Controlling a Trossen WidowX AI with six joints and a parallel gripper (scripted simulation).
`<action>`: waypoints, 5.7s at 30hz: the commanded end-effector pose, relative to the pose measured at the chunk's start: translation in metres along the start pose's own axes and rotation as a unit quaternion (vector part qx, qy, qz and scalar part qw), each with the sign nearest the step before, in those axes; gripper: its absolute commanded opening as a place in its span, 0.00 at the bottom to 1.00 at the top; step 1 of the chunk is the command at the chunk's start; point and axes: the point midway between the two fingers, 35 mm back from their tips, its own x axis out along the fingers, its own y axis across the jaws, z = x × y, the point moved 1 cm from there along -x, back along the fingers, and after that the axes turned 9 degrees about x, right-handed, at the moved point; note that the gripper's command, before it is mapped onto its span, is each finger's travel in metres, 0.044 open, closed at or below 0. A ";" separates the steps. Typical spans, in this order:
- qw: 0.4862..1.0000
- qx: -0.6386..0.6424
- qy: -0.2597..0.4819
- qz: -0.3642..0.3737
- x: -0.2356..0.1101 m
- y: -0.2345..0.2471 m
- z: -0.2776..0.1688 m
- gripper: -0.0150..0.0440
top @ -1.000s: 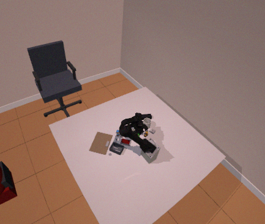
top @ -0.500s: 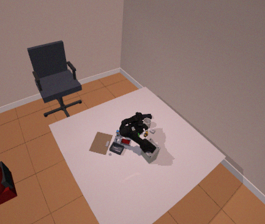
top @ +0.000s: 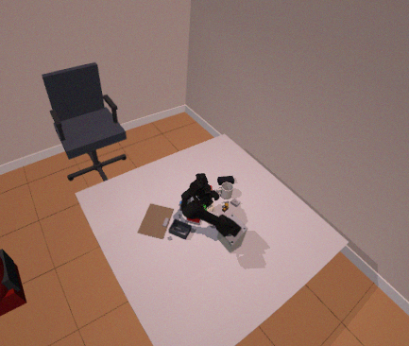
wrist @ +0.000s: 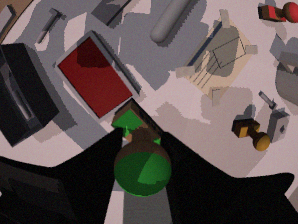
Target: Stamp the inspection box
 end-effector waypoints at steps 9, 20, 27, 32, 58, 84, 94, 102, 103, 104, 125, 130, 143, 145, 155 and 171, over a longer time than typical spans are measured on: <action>1.000 -0.003 -0.003 0.008 -0.003 0.054 0.011 0.25; 1.000 -0.003 -0.004 0.008 0.001 0.054 0.011 0.25; 1.000 -0.003 -0.004 0.008 0.006 0.054 0.012 0.25; 1.000 -0.003 -0.004 0.008 0.009 0.054 0.012 0.25; 1.000 -0.005 -0.004 0.007 0.026 0.055 0.012 0.25; 1.000 -0.007 -0.004 0.008 0.043 0.056 0.011 0.25; 1.000 -0.008 -0.004 0.009 0.050 0.056 0.010 0.25; 1.000 -0.010 -0.004 0.009 0.051 0.056 0.010 0.25; 1.000 -0.012 -0.004 0.009 0.051 0.056 0.010 0.25; 1.000 -0.013 -0.004 0.009 0.051 0.056 0.010 0.25; 1.000 -0.013 -0.004 0.009 0.055 0.057 0.010 0.25; 1.000 -0.013 -0.004 0.009 0.055 0.057 0.010 0.25; 1.000 -0.013 -0.004 0.009 0.055 0.057 0.010 0.25; 1.000 -0.013 -0.004 0.009 0.055 0.057 0.010 0.25; 1.000 -0.013 -0.004 0.009 0.051 0.056 0.010 0.25; 1.000 -0.013 -0.004 0.009 0.045 0.056 0.010 0.25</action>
